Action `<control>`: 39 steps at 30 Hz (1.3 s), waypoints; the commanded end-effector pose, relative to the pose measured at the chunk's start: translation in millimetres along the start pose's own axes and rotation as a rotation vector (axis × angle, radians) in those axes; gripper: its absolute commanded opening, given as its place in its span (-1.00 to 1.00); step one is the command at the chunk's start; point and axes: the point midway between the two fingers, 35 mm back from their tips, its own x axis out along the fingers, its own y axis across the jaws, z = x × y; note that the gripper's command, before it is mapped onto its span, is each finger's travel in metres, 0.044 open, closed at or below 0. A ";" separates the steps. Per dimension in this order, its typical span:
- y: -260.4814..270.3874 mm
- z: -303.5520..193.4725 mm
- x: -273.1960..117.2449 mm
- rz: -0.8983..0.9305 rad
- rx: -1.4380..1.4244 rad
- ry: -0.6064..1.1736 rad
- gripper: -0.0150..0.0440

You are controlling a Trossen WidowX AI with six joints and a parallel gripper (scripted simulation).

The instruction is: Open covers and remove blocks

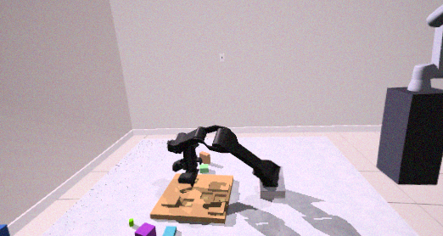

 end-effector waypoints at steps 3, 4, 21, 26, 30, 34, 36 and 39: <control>6.4 3.3 0.5 0.007 0.000 0.001 -0.49; 7.2 4.1 0.5 0.007 0.000 0.001 -0.49; 20.7 16.8 0.3 0.007 0.000 0.001 -0.49; 23.5 21.6 0.2 0.007 0.000 0.000 -0.49; 26.4 26.0 0.2 0.007 -0.001 0.000 -0.49; 29.3 30.4 0.1 0.008 -0.001 0.000 -0.49; 30.8 32.6 0.1 0.008 -0.001 0.000 -0.49; 31.3 33.6 -0.7 0.008 -0.001 0.000 -0.49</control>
